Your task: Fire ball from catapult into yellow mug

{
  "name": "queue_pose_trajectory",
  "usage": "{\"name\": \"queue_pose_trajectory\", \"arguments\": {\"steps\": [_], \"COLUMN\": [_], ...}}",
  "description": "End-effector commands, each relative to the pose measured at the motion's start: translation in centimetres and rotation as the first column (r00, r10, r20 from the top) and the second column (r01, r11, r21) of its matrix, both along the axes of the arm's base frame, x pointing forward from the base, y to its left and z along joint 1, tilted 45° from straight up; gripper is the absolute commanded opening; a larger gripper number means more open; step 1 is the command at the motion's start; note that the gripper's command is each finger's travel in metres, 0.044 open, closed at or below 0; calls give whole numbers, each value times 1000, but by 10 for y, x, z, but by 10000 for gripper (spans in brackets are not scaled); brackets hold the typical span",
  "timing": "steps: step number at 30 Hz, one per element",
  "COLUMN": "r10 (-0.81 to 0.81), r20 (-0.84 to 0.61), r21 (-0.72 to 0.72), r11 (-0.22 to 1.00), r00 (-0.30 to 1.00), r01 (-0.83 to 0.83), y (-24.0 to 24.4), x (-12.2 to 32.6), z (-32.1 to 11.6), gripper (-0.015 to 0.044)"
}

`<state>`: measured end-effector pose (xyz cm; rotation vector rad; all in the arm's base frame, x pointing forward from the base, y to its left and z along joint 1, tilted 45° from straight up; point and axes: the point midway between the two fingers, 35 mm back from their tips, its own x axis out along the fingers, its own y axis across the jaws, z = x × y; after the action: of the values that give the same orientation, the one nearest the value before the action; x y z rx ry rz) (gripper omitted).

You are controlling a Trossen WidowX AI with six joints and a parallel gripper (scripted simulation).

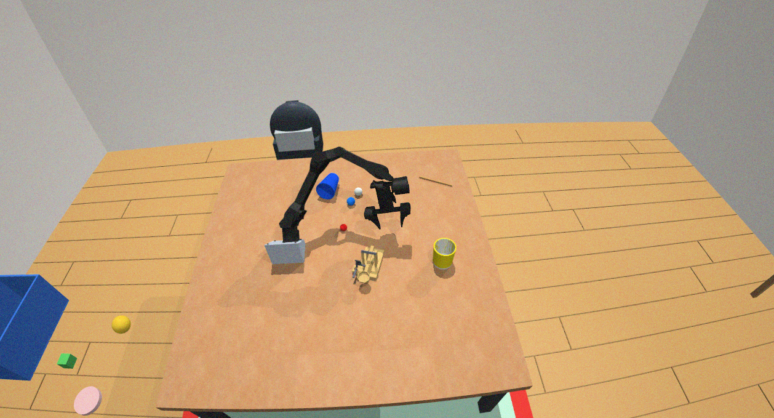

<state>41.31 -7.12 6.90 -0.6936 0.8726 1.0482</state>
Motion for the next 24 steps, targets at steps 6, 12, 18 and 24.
{"name": "queue_pose_trajectory", "arguments": {"steps": [6, 12, 18, 24], "r10": [-6, -5, -6, -4], "r20": [-139, -164, -164, -163], "r21": [189, 307, 307, 309], "r11": [981, 950, 950, 950], "r00": [990, 986, 986, 987], "r01": [32, 56, 57, 55], "y": [-62, -86, -70, -54], "x": [-65, -97, -92, -90], "z": [-35, -42, -59, -75], "gripper": [440, 440, 440, 440]}}
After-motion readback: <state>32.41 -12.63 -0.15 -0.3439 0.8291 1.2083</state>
